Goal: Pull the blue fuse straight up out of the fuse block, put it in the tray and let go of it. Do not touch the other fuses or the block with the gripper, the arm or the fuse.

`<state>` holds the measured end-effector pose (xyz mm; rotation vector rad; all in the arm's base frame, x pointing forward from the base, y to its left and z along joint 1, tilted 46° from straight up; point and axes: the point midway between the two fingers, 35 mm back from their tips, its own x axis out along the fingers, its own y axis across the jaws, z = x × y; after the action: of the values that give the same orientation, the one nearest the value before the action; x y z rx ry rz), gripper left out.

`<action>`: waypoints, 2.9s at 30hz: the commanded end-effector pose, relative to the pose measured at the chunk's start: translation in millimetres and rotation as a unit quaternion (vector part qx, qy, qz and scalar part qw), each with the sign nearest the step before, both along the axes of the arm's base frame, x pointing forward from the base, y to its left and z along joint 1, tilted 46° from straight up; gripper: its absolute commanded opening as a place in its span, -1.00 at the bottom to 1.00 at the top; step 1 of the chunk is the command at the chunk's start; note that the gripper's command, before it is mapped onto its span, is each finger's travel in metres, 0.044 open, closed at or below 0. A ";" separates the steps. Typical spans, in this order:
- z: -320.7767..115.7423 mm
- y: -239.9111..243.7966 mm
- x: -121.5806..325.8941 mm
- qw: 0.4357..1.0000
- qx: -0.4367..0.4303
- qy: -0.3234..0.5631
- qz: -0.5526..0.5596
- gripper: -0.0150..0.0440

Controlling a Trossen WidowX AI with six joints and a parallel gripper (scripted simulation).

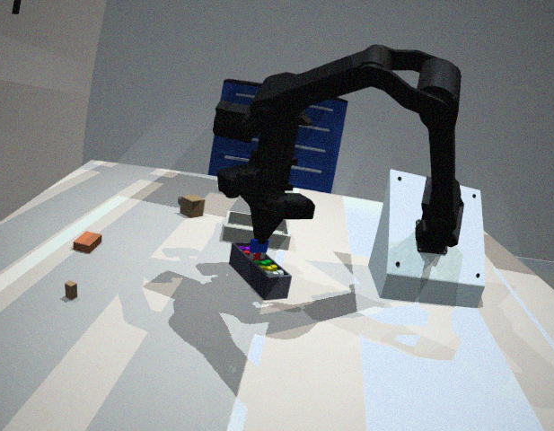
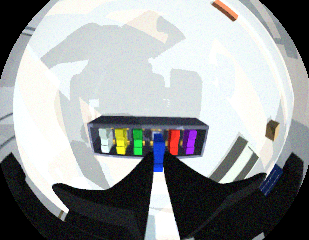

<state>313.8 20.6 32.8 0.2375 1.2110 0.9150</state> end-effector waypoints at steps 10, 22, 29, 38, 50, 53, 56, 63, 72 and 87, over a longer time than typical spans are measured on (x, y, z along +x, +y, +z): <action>4.9 -5.1 -0.5 1.000 -0.002 -0.001 0.001 -0.49; 16.0 -16.6 -1.3 1.000 -0.002 -0.001 0.001 -0.49; 20.8 -22.5 -1.7 1.000 -0.002 -0.001 0.001 -0.49; -7.1 -57.1 10.4 1.000 -0.008 -0.001 -0.001 -0.49; -53.3 -107.2 16.1 1.000 -0.012 -0.001 -0.001 -0.49; -65.7 -119.4 15.3 1.000 -0.012 -0.001 -0.001 -0.49; -78.5 -131.3 13.6 1.000 -0.011 -0.001 -0.001 -0.49; -109.5 -157.5 6.1 1.000 -0.009 -0.002 0.001 -0.49; -123.7 -163.5 2.8 1.000 -0.008 -0.002 0.001 -0.49; -140.9 -146.3 4.6 1.000 -0.007 -0.003 0.001 -0.49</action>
<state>319.1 -130.3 -103.7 0.2123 1.2120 0.9069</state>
